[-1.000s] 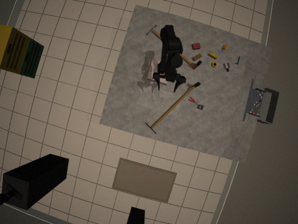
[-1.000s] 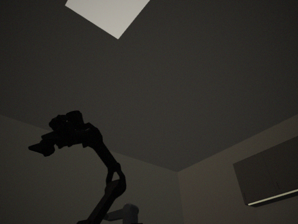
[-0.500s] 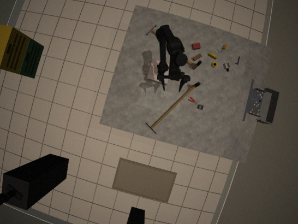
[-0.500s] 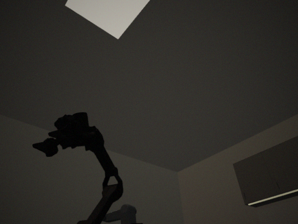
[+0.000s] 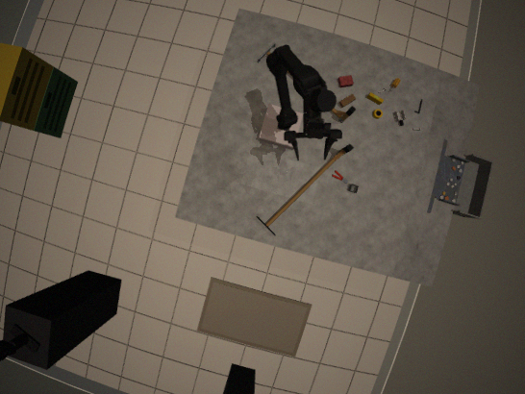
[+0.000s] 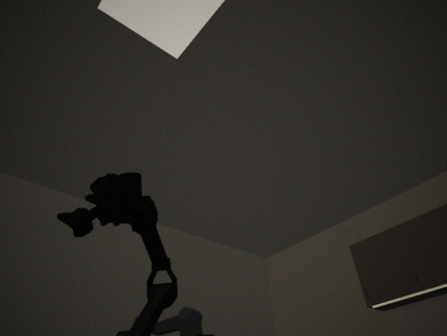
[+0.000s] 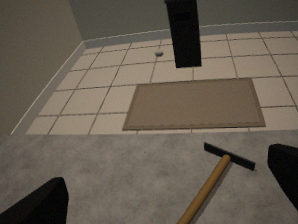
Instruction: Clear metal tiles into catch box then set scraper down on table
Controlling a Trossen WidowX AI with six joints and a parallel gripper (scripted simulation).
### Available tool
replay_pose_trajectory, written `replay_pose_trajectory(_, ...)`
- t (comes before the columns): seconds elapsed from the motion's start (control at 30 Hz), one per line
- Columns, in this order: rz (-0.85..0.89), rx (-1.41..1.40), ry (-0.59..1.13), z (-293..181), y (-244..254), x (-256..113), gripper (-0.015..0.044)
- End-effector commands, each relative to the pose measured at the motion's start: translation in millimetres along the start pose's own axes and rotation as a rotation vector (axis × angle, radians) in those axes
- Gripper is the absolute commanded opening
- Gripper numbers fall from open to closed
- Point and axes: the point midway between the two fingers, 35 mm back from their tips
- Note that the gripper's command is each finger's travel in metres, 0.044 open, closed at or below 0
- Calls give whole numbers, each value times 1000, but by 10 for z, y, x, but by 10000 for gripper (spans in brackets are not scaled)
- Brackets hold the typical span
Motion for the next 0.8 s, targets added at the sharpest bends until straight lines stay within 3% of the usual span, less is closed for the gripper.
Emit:
replay_pose_trajectory(0.0,18,9,-5,-64,38,6,440)
replay_pose_trajectory(0.77,198,89,-47,-340,373,-104,440)
Point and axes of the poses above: the point midway between the two fingers, 35 mm back from their tips, its own x axis out along the fingers, its own y axis across the jaws, z = x × y, and after that the axes turned 13 degrees about x, right-handed
